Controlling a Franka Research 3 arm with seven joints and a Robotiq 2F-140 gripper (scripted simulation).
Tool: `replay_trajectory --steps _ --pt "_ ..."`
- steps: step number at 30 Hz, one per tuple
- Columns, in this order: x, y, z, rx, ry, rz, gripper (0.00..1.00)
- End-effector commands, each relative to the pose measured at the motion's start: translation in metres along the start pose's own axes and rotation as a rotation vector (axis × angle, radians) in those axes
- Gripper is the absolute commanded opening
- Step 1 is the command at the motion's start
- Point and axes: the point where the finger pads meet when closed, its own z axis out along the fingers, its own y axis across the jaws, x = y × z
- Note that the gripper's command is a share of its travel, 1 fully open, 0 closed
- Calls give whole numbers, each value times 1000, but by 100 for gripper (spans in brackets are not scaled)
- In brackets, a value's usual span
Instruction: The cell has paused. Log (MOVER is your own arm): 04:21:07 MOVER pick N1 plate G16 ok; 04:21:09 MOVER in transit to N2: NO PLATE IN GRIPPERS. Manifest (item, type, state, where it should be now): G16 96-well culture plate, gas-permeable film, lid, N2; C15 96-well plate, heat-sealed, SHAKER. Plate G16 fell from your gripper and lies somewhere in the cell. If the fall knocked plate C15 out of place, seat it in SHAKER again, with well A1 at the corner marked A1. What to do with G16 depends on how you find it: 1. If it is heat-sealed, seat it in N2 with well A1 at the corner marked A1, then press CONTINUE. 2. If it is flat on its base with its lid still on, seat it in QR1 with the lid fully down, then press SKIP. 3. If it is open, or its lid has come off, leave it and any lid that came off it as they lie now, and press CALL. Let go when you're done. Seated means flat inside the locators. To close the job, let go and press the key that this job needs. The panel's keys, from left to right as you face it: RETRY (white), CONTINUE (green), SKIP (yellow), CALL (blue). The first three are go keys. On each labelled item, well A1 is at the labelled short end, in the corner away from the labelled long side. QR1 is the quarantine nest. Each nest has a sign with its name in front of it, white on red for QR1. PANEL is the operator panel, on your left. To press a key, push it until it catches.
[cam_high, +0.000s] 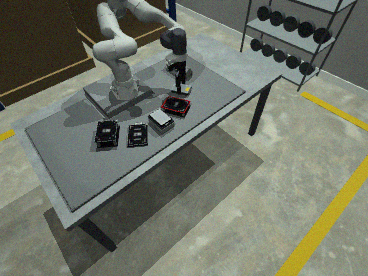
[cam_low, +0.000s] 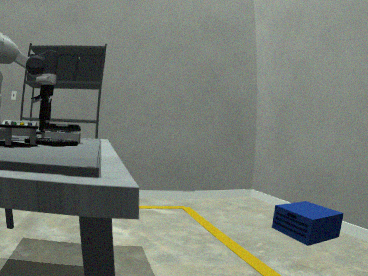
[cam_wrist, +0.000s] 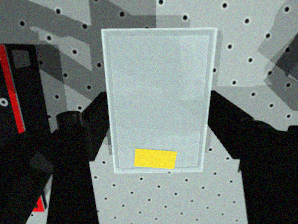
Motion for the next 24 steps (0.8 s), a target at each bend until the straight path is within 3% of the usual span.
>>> replay_trajectory --steps 1,24 --pt "2 0 0 -2 5 5 10" --pt "2 0 -4 -2 5 5 10"
